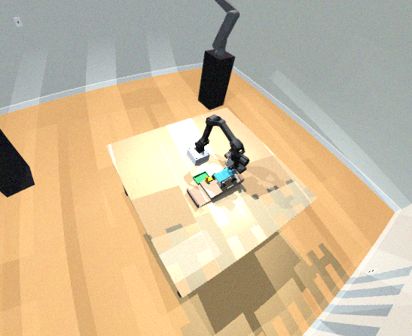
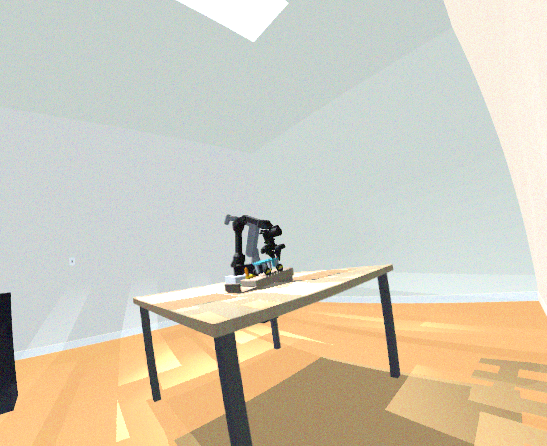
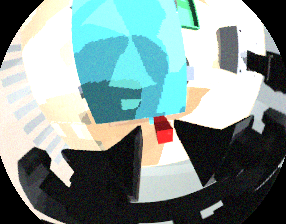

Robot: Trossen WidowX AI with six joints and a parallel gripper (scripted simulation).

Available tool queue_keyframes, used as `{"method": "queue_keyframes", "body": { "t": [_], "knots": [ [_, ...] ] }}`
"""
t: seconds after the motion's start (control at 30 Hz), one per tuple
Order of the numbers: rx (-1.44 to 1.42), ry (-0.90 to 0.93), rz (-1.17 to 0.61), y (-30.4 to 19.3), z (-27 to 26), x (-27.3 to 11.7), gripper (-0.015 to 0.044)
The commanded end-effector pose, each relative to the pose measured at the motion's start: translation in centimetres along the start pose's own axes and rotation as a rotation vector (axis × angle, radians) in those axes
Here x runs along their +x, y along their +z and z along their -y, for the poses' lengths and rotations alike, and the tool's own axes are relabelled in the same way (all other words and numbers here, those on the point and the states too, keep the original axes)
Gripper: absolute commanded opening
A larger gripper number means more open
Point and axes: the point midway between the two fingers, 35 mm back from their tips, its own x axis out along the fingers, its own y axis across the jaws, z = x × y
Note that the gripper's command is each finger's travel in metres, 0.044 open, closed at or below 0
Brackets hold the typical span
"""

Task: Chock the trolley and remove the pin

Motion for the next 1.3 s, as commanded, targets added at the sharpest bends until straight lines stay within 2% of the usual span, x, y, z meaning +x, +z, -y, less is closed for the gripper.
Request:
{"method": "queue_keyframes", "body": {
  "t": [0.0,0.3,0.47,0.77,1.27],
  "knots": [
    [0.01,-0.01,0.002,0.1,0.2,0.9,0.019],
    [0.01,-0.01,0.002,0.2,0.3,1.4,0.019],
    [0.001,-0.005,0.0,0.1,0.2,1.1,0.0059],
    [0.001,-0.005,0.0,0.1,0.2,1.1,0.0],
    [0.01,-0.01,0.002,-0.1,0.4,0.1,0.0]
  ]
}}
